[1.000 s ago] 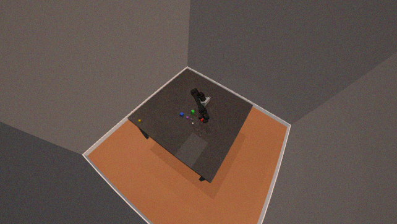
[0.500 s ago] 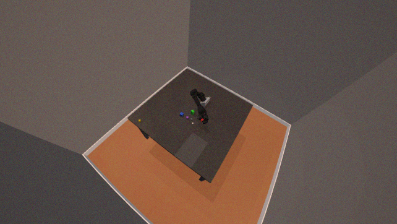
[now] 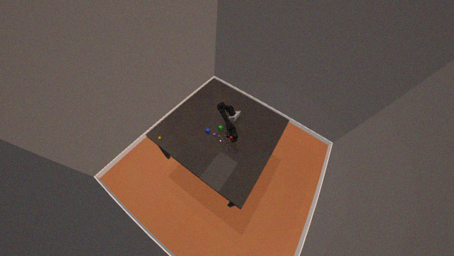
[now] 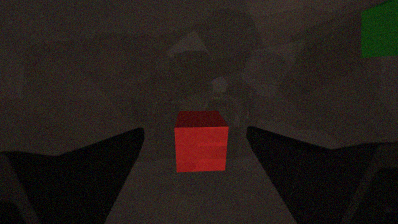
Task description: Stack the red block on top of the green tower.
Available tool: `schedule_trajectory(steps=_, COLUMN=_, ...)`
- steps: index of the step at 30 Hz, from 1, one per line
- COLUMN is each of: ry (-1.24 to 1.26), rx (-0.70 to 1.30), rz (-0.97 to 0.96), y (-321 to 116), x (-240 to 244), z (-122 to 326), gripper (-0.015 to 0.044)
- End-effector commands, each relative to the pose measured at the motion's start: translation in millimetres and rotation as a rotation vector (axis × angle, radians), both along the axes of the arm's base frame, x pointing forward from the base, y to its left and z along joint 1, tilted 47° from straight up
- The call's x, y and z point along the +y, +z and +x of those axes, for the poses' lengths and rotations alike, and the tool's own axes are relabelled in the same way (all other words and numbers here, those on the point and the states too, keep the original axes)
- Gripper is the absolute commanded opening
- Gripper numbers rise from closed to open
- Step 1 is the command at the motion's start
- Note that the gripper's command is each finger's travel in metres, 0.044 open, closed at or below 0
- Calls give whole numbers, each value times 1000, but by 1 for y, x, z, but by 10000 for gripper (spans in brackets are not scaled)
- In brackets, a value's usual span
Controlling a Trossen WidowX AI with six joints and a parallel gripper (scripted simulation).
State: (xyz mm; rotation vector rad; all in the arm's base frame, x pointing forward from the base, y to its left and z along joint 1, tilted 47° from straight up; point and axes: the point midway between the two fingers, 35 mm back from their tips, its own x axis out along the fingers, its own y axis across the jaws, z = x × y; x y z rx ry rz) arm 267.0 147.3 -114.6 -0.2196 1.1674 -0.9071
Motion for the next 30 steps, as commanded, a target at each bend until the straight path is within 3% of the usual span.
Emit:
schedule_trajectory(steps=1, ry=6, rx=9, rz=-9, y=-1, x=-3, z=-2, gripper=440)
schedule_trajectory(steps=10, ry=6, rx=9, rz=-8, y=0, x=-2, z=-2, gripper=440)
schedule_trajectory(steps=21, ry=6, rx=9, rz=-8, y=0, x=-2, z=-2, gripper=151)
schedule_trajectory(steps=28, ry=6, rx=9, rz=-8, y=0, x=-2, z=-2, gripper=105)
schedule_trajectory(steps=30, ry=6, rx=9, rz=-8, y=2, x=1, z=-2, gripper=52)
